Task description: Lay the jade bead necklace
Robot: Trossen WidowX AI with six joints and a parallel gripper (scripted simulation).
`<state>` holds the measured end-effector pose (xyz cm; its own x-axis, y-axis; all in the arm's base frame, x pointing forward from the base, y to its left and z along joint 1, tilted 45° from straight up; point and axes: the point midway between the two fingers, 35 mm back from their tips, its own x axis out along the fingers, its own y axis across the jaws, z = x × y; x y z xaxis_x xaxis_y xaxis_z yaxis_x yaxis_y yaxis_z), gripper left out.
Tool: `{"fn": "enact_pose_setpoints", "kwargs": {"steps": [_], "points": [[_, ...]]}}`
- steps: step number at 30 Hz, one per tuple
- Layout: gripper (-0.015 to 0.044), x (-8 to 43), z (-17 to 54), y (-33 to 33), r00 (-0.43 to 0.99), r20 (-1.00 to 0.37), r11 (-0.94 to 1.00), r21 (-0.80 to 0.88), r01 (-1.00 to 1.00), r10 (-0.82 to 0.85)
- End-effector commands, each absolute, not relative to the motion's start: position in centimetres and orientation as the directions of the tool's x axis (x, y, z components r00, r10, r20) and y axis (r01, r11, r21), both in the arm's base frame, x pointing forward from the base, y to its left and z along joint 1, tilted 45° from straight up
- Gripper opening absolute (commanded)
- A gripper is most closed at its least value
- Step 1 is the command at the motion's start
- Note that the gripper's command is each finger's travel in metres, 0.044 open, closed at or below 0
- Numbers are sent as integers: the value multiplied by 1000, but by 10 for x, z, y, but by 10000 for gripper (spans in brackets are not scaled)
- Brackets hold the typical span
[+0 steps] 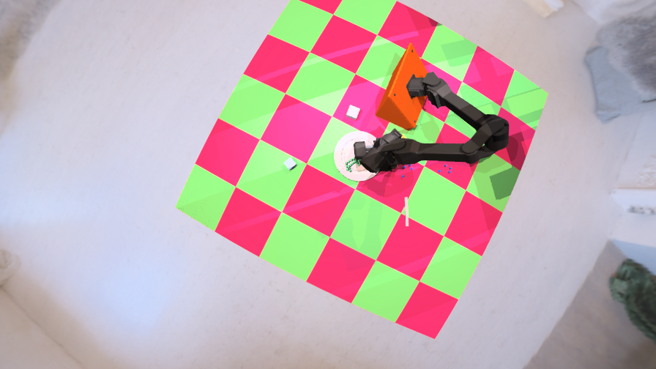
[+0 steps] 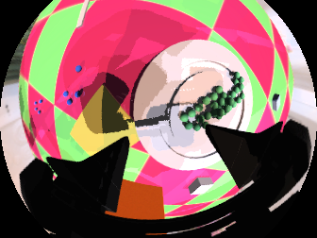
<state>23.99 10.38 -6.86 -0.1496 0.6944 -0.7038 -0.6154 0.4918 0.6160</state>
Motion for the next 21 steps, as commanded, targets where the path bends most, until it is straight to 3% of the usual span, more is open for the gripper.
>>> {"fn": "enact_pose_setpoints", "kwargs": {"steps": [1,14,21], "points": [[440,240,-68,104,-150,-705,490,614,-619,693],[440,240,-68,104,-150,-705,490,614,-619,693],[256,283,-74,94,-147,-706,398,544,-739,692]]}}
